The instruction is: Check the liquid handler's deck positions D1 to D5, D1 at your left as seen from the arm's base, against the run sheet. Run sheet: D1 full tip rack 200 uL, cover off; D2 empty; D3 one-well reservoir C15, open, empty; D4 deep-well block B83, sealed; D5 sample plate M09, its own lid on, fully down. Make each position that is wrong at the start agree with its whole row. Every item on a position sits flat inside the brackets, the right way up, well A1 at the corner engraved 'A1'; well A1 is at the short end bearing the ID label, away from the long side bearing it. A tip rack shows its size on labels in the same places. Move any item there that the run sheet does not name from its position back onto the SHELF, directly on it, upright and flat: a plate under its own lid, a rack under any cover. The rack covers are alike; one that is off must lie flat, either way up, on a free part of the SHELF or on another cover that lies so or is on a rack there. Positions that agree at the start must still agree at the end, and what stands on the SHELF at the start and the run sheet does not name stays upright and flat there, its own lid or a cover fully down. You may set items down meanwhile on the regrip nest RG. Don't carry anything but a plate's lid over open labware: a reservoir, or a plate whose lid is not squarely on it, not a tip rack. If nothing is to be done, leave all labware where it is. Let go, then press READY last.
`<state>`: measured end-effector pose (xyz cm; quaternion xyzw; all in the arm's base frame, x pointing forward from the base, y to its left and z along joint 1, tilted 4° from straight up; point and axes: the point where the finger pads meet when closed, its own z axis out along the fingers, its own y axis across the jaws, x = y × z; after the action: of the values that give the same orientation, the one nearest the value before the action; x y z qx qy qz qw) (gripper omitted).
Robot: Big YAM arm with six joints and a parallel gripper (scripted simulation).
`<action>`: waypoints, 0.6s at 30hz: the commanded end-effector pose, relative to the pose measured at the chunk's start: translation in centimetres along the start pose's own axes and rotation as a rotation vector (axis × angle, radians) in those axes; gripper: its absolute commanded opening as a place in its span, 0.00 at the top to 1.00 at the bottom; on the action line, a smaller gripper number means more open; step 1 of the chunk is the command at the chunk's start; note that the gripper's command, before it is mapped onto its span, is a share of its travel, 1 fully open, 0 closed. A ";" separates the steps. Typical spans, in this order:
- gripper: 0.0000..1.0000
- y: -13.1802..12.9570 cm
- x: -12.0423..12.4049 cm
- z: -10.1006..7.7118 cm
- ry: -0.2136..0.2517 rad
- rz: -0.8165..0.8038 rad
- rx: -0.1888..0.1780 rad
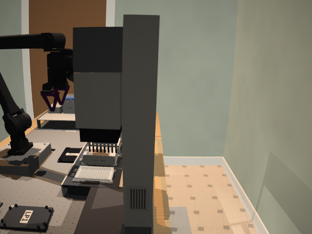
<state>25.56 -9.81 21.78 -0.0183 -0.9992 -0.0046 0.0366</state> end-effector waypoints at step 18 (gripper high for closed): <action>0.00 8.2 0.1 -0.7 -0.015 -0.071 0.000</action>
<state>25.94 -2.50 21.76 0.0395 -0.9985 -0.0088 0.0366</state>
